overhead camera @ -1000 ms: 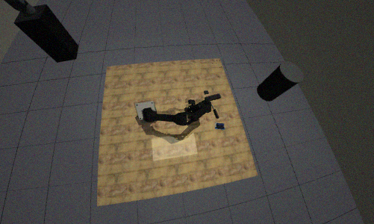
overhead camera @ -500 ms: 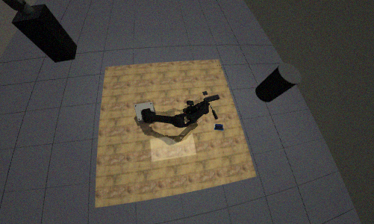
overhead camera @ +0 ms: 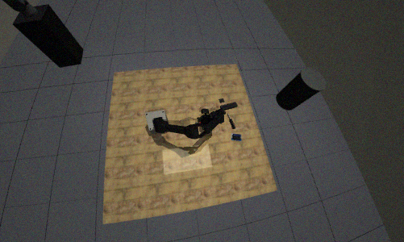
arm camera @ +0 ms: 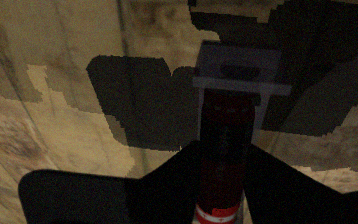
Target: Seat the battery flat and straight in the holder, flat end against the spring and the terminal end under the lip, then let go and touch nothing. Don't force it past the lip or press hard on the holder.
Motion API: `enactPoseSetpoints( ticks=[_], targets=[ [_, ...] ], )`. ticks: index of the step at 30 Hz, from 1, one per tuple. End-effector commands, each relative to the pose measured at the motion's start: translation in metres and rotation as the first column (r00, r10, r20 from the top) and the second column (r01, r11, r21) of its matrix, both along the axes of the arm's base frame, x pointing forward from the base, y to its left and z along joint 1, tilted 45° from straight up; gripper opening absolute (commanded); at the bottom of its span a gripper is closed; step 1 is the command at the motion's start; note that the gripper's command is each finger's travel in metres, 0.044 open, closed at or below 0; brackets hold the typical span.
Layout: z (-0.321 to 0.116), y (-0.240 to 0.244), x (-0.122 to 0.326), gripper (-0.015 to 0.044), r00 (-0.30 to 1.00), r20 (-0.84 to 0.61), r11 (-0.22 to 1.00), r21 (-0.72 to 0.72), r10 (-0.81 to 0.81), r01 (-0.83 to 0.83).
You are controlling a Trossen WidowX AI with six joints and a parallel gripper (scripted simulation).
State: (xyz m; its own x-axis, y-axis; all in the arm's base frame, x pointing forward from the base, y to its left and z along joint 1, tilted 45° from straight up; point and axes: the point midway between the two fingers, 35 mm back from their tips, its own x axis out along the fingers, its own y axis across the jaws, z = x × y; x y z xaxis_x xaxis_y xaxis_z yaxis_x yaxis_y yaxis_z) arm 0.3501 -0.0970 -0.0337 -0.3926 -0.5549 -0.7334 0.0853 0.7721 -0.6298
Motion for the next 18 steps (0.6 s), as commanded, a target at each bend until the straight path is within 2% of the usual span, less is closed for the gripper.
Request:
enactPoseSetpoints(
  ticks=[1, 18],
  targets=[
    [-0.0035, -0.0009, 0.0056, 0.0067, 0.999, 0.035, 1.0, -0.001, 0.017, -0.017],
    [-0.0051, -0.002, 0.0037, 0.0067, 0.995, 0.082, 0.998, 0.0, 0.062, -0.062]
  ],
)
